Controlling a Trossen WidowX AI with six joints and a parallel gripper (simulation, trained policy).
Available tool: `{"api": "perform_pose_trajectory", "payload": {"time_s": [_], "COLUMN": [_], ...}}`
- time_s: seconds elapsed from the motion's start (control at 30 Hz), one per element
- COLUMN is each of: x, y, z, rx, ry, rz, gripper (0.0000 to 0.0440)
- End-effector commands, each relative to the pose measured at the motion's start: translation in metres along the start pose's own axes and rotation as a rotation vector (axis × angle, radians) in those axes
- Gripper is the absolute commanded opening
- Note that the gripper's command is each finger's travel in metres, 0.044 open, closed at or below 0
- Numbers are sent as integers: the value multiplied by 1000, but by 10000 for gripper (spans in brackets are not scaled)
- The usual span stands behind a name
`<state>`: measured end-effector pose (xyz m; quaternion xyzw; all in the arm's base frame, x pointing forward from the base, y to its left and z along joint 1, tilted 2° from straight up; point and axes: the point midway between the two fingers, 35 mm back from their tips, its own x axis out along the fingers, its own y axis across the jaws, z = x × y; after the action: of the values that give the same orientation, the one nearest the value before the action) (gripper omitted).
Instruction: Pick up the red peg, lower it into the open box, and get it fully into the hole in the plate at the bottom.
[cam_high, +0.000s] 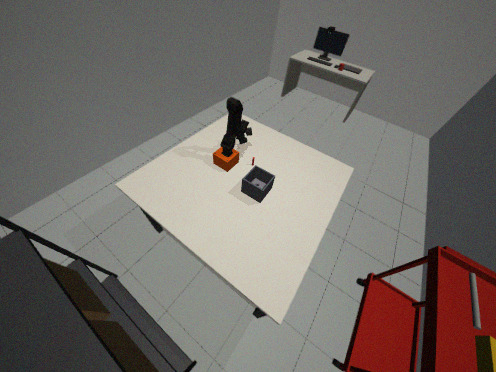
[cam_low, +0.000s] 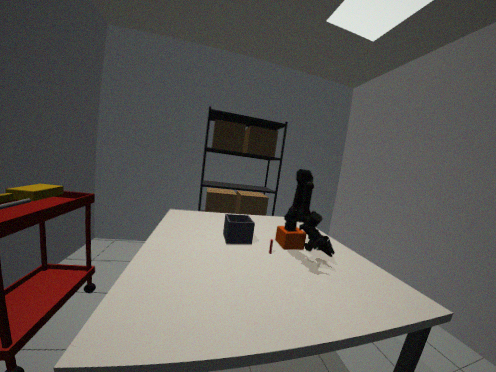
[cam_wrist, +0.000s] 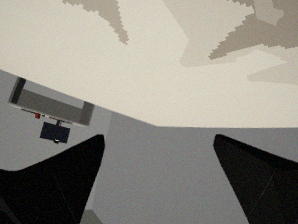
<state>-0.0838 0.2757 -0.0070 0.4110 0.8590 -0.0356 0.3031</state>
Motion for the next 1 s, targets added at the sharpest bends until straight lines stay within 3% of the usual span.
{"api": "perform_pose_trajectory", "payload": {"time_s": [0.0, 0.2, 0.37, 0.67, 0.97], "x": [1, 4, -19, -110, -203], "y": [6, 71, 131, 202, 204], "z": [3, 7, 5, 5, 13], "rx": [1, -27, -54, -71, -33], "ry": [-23, -164, -293, -558, -775], "rz": [16, 158, 271, 384, 353], "gripper": [407, 404, 374, 331, 344]}}
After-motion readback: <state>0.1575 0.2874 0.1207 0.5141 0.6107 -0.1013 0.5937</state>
